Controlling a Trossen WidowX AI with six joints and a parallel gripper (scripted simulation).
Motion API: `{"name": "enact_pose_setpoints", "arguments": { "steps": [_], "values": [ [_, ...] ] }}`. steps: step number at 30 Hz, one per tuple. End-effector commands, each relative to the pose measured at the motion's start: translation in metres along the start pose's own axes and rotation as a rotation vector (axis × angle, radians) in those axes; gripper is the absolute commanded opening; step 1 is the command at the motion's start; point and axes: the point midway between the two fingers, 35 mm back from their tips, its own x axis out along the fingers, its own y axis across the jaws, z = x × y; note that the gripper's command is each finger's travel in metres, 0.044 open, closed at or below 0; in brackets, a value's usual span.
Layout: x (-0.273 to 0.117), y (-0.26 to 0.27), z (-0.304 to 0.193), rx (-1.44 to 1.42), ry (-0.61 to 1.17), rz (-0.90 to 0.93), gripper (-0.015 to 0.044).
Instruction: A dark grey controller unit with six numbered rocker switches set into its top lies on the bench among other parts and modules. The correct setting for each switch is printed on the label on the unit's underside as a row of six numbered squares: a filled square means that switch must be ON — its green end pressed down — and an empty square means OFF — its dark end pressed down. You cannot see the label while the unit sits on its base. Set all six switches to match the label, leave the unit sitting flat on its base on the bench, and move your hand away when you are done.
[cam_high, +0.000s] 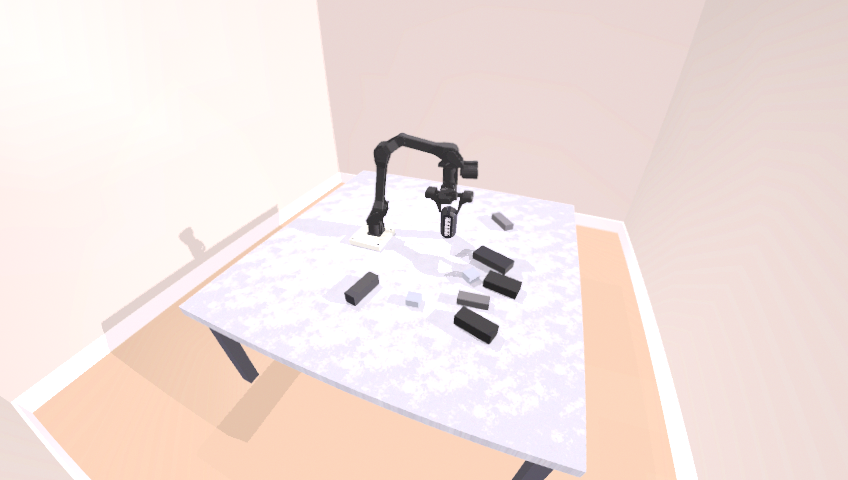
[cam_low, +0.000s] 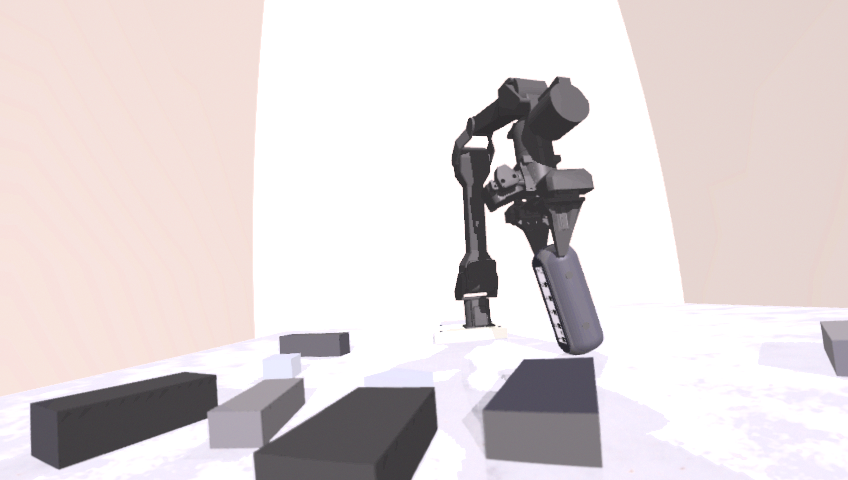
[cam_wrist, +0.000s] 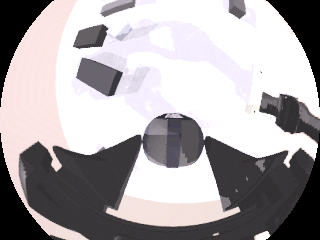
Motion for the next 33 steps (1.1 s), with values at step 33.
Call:
{"name": "enact_pose_setpoints", "arguments": {
  "steps": [33],
  "values": [
    [0.01,-0.002,0.03,-0.004,-0.01,-0.011,0.0337]
  ]
}}
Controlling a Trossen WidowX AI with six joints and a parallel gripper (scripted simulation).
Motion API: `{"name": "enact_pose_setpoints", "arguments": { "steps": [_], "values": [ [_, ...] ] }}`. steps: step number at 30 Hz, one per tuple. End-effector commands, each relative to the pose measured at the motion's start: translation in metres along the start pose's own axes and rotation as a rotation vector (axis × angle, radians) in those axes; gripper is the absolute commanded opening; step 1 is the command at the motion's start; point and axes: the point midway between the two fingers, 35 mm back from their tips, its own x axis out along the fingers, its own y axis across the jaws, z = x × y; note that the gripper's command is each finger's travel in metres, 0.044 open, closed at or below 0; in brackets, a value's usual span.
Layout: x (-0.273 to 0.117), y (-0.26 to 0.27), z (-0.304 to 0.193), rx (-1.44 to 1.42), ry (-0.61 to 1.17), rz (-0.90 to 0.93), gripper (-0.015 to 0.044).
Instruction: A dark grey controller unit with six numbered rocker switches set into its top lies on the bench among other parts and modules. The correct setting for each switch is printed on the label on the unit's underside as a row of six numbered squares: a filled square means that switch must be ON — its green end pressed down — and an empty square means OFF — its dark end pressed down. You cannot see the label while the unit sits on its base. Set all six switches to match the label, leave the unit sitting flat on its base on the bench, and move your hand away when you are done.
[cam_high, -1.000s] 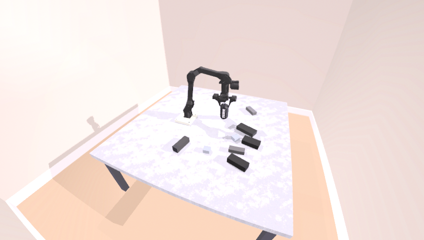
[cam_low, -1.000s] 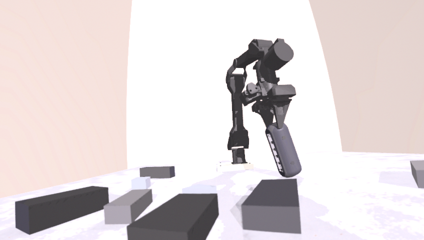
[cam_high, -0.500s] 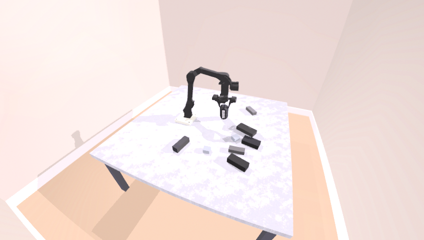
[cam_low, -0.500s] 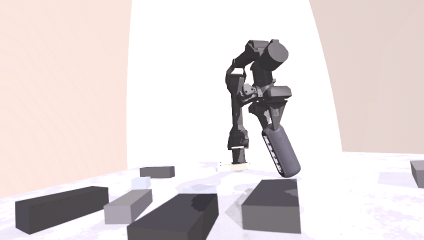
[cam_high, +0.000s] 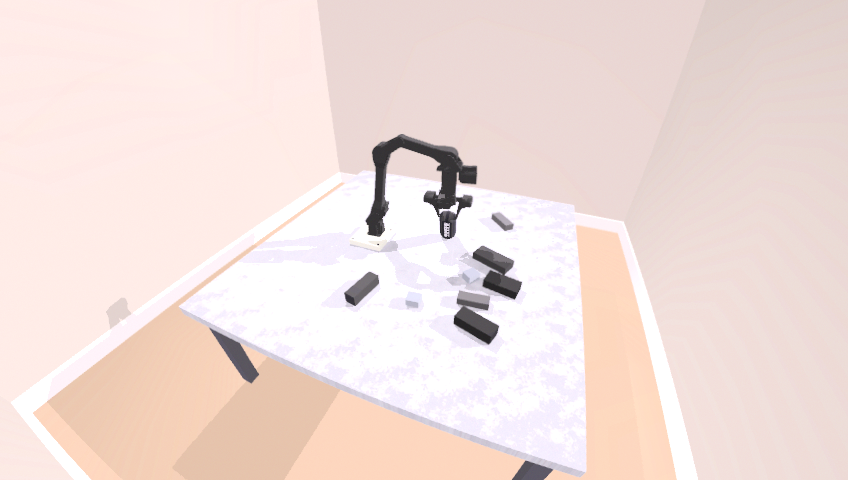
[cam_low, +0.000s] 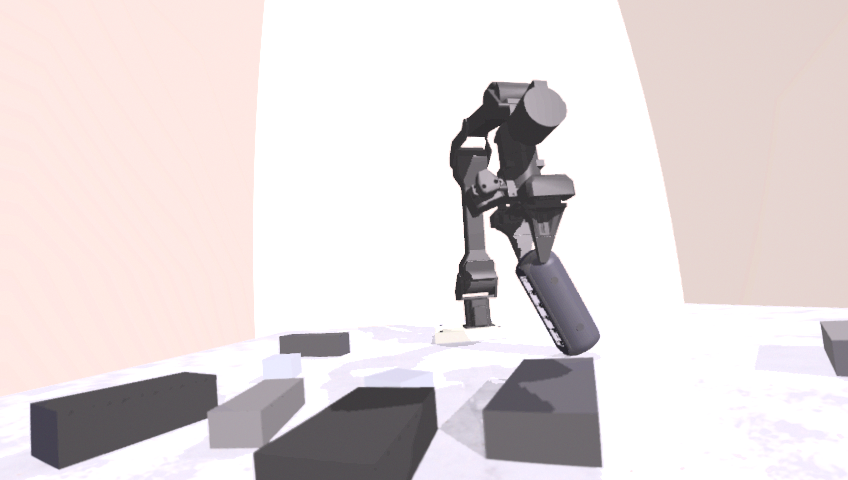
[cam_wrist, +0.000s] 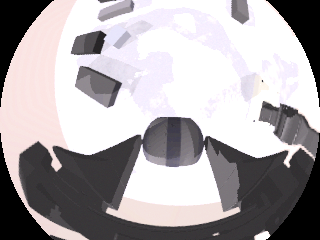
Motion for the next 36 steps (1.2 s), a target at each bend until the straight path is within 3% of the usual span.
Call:
{"name": "enact_pose_setpoints", "arguments": {
  "steps": [1,36],
  "values": [
    [0.004,-0.002,0.003,-0.004,-0.005,-0.01,0.0337],
    [0.014,-0.002,0.029,-0.004,-0.007,-0.01,0.0337]
  ]
}}
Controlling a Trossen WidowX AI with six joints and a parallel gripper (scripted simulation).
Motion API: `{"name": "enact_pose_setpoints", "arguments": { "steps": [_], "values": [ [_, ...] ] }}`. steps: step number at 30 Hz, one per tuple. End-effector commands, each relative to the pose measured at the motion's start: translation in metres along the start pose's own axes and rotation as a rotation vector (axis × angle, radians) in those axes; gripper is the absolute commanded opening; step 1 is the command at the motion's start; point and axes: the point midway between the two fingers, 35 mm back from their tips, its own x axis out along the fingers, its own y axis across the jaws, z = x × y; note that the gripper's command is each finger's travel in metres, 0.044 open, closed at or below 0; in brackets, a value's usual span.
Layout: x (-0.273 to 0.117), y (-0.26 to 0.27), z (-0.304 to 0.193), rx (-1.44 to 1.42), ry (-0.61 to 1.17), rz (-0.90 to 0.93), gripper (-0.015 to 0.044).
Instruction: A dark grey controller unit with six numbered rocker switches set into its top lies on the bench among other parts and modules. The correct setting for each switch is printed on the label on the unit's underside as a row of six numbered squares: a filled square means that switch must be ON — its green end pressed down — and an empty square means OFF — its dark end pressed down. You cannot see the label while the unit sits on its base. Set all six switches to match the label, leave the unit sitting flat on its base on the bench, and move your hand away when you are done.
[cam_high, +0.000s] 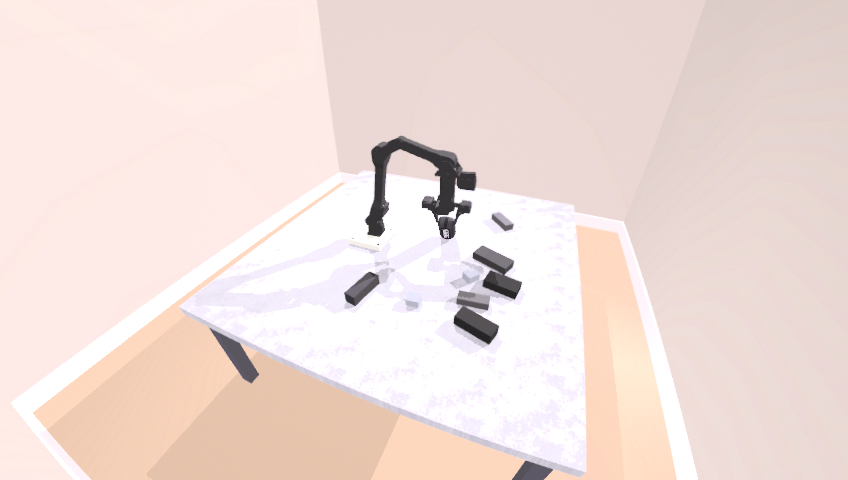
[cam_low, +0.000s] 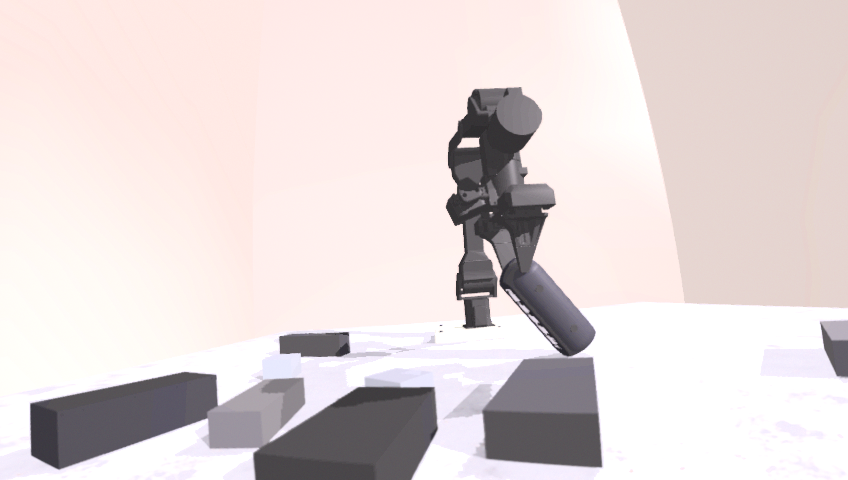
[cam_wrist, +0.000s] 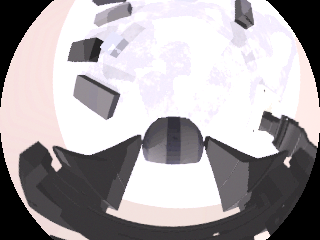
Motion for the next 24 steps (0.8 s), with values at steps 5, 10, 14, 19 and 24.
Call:
{"name": "enact_pose_setpoints", "arguments": {
  "steps": [5,10,14,19,24],
  "values": [
    [0.005,-0.002,0.006,-0.005,-0.004,-0.01,0.0337],
    [0.007,-0.002,0.009,-0.005,-0.004,-0.01,0.0336],
    [0.009,-0.002,0.012,-0.005,-0.004,-0.01,0.0336],
    [0.011,-0.002,0.015,-0.005,-0.005,-0.01,0.0336],
    [0.013,-0.002,0.019,-0.005,-0.005,-0.01,0.0336]
  ]
}}
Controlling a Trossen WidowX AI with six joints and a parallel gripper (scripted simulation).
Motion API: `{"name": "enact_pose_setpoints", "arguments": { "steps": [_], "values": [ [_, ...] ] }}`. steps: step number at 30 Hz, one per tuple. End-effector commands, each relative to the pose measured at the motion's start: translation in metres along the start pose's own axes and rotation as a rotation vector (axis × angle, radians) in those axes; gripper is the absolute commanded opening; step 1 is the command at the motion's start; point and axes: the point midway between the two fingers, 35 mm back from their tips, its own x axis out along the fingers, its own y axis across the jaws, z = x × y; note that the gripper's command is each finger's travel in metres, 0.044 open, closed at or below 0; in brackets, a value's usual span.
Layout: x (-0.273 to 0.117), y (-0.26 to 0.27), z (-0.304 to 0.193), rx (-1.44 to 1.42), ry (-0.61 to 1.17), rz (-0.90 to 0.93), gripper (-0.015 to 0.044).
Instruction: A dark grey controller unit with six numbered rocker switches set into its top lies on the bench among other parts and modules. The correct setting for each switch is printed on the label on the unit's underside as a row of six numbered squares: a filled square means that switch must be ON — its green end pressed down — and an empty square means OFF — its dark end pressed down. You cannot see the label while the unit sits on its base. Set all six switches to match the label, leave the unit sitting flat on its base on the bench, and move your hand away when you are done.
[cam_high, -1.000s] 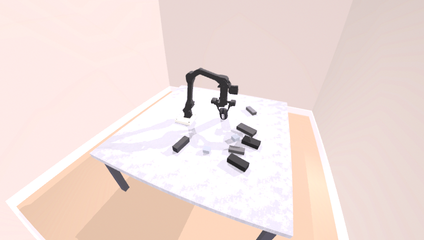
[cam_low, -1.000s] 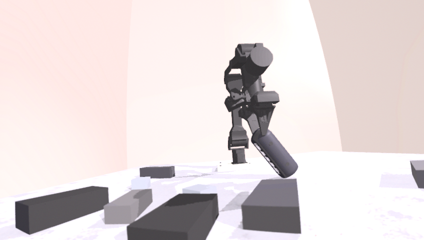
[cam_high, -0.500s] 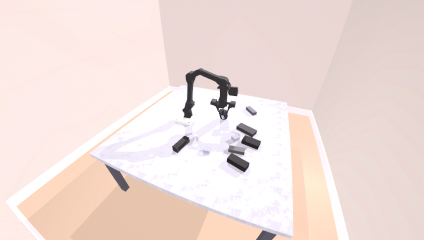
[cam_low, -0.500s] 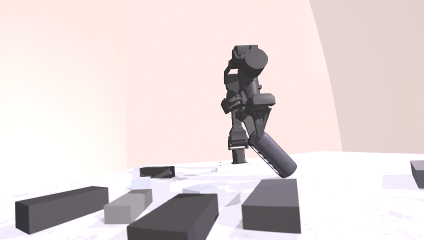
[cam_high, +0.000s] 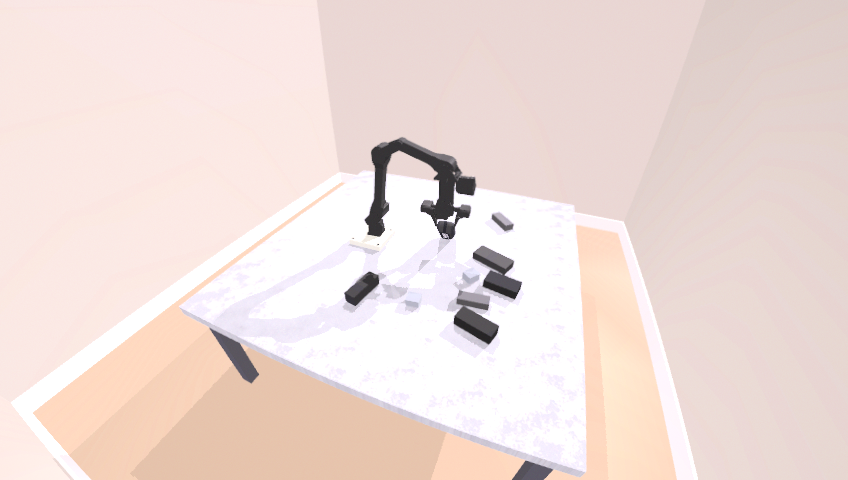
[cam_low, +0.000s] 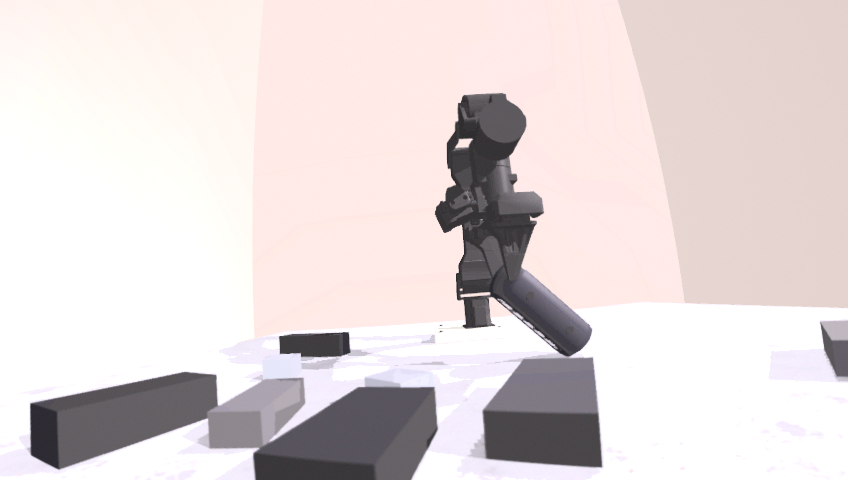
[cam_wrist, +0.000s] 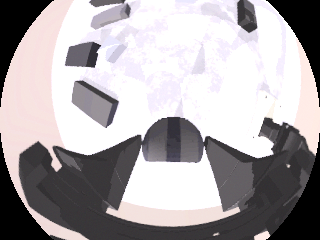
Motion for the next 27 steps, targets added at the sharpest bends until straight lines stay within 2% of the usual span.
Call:
{"name": "enact_pose_setpoints", "arguments": {
  "steps": [1,27],
  "values": [
    [0.004,-0.002,0.003,-0.005,-0.003,-0.01,0.0336],
    [0.016,-0.002,0.018,-0.005,-0.004,-0.01,0.0336]
  ]
}}
